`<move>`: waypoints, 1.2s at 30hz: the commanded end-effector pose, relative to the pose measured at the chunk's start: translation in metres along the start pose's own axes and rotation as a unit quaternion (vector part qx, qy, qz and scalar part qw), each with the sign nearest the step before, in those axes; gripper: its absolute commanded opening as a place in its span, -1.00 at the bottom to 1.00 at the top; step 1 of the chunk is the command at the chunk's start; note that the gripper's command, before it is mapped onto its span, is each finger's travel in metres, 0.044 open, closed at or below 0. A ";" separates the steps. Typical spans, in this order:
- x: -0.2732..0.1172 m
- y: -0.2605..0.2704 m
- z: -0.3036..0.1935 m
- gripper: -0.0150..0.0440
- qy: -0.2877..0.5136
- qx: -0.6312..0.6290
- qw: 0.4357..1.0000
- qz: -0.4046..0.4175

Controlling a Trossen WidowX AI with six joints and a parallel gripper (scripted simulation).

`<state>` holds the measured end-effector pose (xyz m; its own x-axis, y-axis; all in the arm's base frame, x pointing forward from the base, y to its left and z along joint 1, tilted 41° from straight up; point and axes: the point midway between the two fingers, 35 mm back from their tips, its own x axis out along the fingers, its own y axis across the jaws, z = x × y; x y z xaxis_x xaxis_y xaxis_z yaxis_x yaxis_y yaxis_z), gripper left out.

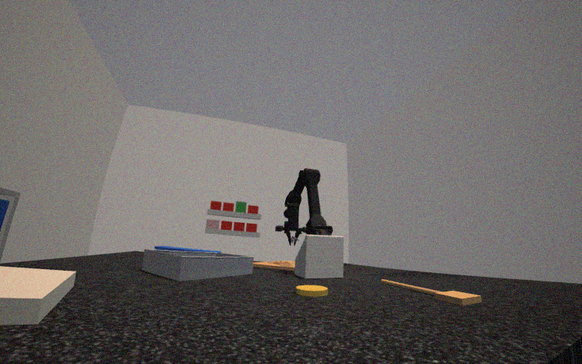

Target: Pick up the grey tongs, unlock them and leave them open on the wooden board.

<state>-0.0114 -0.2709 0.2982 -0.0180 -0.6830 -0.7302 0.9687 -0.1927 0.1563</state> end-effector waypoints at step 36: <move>-0.043 0.008 -0.011 -1.00 -0.355 -0.045 0.934 -0.008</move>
<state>0.0008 -0.2413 0.3211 -0.1499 -0.9754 -0.1615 0.9851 -0.1614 0.0602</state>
